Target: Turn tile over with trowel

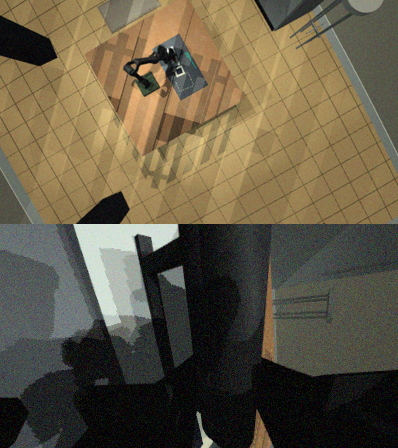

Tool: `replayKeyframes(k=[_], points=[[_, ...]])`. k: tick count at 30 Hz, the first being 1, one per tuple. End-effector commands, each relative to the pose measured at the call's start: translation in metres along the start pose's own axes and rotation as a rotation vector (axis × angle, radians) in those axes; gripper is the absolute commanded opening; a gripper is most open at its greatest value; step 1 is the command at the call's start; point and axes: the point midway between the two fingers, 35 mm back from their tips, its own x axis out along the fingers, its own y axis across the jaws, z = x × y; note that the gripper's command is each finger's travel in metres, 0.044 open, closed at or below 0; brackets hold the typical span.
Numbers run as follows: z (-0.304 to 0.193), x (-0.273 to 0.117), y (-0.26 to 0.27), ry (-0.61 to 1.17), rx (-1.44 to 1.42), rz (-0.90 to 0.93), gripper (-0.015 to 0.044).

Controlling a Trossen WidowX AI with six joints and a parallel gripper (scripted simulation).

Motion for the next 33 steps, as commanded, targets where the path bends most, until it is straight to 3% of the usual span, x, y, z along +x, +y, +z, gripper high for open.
replayKeyframes(k=[1,33], points=[[0.0,0.004,0.003,-0.006,-0.002,-0.004,0.0],[-0.045,0.004,0.001,-0.002,-0.005,-0.004,0.0]])
